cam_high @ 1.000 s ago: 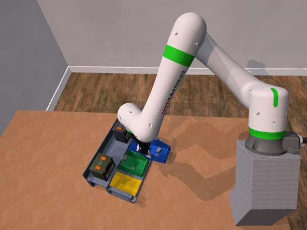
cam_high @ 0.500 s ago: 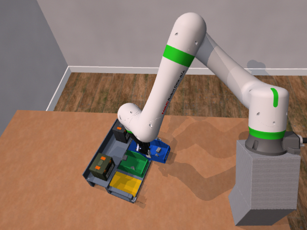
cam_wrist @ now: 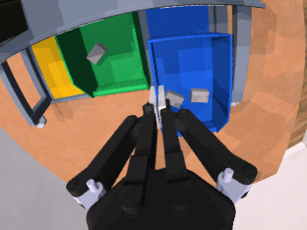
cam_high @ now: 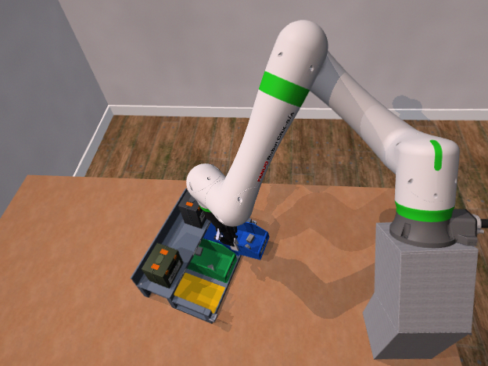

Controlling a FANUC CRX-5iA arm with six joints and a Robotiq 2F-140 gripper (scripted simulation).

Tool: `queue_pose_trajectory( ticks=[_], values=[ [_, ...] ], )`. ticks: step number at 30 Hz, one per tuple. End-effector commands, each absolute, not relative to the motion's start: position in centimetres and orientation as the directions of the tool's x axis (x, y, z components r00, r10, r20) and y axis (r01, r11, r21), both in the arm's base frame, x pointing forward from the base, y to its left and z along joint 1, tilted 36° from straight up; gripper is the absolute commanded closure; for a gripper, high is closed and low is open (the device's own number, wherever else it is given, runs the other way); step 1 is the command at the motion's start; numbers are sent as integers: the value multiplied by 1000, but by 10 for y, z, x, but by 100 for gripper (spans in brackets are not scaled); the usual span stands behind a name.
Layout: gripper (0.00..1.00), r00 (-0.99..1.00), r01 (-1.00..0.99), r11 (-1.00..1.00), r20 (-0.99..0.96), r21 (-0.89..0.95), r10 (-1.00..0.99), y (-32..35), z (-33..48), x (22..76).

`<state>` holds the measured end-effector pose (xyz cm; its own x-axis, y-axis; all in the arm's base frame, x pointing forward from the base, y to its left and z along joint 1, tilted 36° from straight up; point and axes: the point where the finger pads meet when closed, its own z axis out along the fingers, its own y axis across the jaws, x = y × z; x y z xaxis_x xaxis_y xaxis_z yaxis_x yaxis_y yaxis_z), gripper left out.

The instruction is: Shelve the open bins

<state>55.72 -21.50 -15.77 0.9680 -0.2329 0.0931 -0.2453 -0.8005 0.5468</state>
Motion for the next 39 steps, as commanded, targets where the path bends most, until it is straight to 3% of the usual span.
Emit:
queue_pose_trajectory(
  ticks=[1, 39],
  values=[
    [100, 968, -245, -801, 96, 547, -231, -215, -157, 559],
    [100, 969, -245, -801, 115, 547, -219, -217, -156, 568]
  ],
)
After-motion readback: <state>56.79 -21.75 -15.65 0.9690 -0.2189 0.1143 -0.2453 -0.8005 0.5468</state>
